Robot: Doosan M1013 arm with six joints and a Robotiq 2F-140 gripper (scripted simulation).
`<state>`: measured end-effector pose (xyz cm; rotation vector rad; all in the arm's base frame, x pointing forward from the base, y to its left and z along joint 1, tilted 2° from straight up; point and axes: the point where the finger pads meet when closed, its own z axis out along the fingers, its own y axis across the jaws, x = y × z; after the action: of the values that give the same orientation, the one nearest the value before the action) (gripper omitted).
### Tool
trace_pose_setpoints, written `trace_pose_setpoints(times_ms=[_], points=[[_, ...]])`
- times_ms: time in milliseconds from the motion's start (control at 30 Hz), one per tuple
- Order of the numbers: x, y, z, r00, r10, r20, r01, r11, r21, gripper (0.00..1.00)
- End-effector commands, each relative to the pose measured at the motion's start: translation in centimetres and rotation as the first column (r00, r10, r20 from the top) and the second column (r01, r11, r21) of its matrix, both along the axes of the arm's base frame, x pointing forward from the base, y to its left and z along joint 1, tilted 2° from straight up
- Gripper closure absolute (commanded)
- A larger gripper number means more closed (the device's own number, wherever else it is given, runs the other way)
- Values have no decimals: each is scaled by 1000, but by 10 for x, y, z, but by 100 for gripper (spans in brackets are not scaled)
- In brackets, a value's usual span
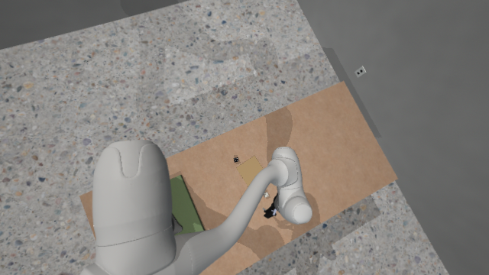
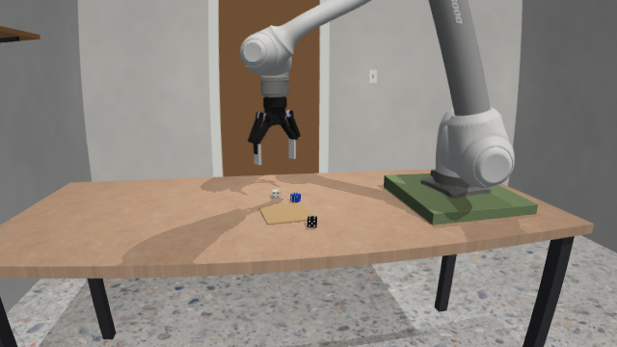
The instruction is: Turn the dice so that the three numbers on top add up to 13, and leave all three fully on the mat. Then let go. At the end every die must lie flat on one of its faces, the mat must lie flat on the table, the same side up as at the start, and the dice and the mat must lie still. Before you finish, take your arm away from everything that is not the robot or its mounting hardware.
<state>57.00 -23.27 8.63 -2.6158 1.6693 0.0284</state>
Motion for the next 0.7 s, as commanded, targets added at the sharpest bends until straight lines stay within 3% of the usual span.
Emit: trace_pose_setpoints(times_ms=[0, 167, 233, 467, 667], points=[[0, 0, -3, 988, -155, -11, 154, 988, -10, 0], [0, 0, -5, 968, -251, -14, 251, 968, -11, 0], [0, 0, -8, 926, -376, -18, 376, 927, -12, 0], [1, 1, -13, 820, -572, -24, 571, 821, -16, 0], [1, 1, -16, 746, -665, -27, 665, 747, -18, 0]])
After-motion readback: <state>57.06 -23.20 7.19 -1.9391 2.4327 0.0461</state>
